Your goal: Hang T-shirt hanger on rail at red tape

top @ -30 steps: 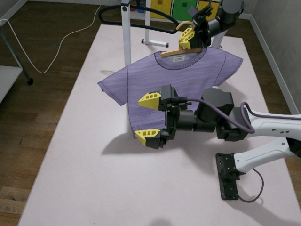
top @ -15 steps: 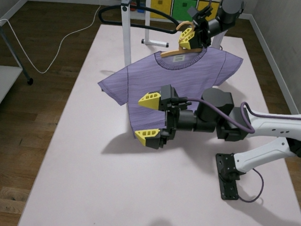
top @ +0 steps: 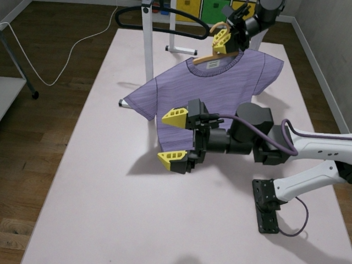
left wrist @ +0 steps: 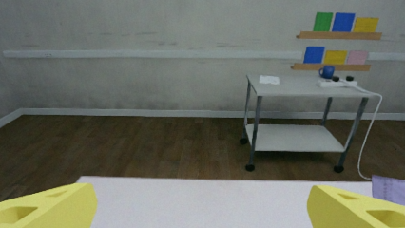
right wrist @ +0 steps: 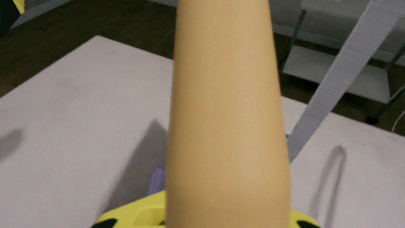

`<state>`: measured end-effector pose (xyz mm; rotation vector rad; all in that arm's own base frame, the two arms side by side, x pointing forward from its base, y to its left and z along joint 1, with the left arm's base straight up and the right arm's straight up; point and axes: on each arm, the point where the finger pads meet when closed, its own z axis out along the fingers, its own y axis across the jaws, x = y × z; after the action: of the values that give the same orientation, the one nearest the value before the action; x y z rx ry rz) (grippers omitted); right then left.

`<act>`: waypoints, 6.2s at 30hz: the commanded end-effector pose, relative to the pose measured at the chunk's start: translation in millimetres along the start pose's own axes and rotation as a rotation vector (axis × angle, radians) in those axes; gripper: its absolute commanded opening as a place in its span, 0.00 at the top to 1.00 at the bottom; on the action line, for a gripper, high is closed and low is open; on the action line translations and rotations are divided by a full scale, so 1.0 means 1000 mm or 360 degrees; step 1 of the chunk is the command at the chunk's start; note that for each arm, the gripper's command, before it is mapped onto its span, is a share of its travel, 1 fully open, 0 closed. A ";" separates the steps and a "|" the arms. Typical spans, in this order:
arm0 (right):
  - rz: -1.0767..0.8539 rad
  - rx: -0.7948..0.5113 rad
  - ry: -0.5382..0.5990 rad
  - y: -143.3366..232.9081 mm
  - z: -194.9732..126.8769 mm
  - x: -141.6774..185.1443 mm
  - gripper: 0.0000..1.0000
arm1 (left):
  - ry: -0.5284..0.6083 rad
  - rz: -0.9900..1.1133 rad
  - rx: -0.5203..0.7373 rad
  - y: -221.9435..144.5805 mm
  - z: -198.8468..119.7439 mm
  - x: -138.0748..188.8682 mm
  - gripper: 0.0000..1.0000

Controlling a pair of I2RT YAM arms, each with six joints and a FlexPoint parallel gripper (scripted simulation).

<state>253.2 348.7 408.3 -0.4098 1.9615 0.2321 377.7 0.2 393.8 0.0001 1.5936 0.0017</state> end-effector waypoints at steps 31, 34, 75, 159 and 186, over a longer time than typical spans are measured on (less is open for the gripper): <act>-0.0019 -0.0162 -0.0071 -0.139 -0.104 0.020 1.00 | 0.0025 0.0006 0.0093 -0.013 -0.011 -0.007 0.00; 0.0028 -0.0090 -0.0084 -0.146 -0.106 0.016 1.00 | 0.0071 0.0012 0.0173 -0.027 -0.020 -0.005 0.00; 0.0286 0.0355 -0.0052 -0.146 0.005 -0.034 1.00 | 0.0010 0.0032 0.1551 -0.282 -0.191 -0.123 0.00; 0.0271 0.0477 -0.0132 -0.226 0.069 -0.074 1.00 | -0.0002 0.0033 0.1555 -0.281 -0.191 -0.122 0.00; 0.0291 0.0509 -0.0142 -0.244 0.097 -0.089 1.00 | -0.0002 0.0033 0.1555 -0.281 -0.191 -0.122 0.00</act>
<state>463.3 174.5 435.0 -0.0341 1.9613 0.0232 193.1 -282.1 515.0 0.7761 1.4645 -0.7459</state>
